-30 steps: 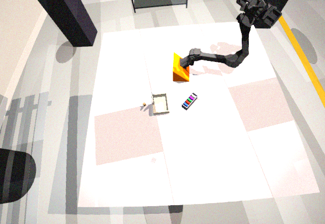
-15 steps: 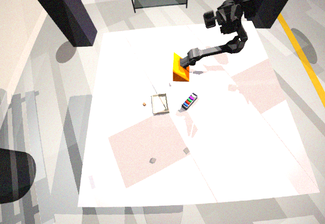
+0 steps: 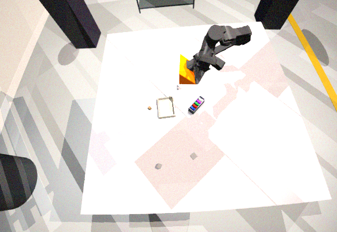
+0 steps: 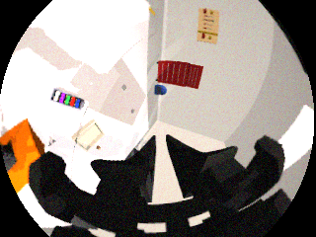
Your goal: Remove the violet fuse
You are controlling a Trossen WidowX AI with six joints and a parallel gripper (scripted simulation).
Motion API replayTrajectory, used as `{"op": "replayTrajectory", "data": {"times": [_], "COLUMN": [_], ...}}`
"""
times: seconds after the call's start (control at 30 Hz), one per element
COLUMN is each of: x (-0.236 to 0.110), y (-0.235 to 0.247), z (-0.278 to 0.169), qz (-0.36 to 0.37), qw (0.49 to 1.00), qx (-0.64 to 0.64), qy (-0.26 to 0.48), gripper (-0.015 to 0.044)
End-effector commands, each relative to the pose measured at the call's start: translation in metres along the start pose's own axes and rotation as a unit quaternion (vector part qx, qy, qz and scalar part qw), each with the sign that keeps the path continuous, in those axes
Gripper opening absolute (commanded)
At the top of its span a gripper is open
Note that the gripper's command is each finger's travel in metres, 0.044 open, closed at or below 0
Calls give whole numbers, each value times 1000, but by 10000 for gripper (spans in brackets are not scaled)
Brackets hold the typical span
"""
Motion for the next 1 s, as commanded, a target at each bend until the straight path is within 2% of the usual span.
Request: {"op": "replayTrajectory", "data": {"times": [0.0,0.17,0.37,0.43,0.97], "x": [42,85,116,121,125], "y": [31,77,136,147,153], "z": [5,19,45,52,55], "qz": [123,291,489,528,533], "qw": [989,940,836,809,805], "qx": [86,175,246,256,257], "qy": [-17,-14,31,46,49], "gripper": [72,72,72,72,72]}}
Point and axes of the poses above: the point midway between the two fingers, 35 mm back from their tips, its own x axis out along the fingers, its own y axis across the jaws, z = x × y, the point moved 10 cm from there along -x, back along the fingers, and after that the axes turned 2 degrees about x, right-handed, at the moved point
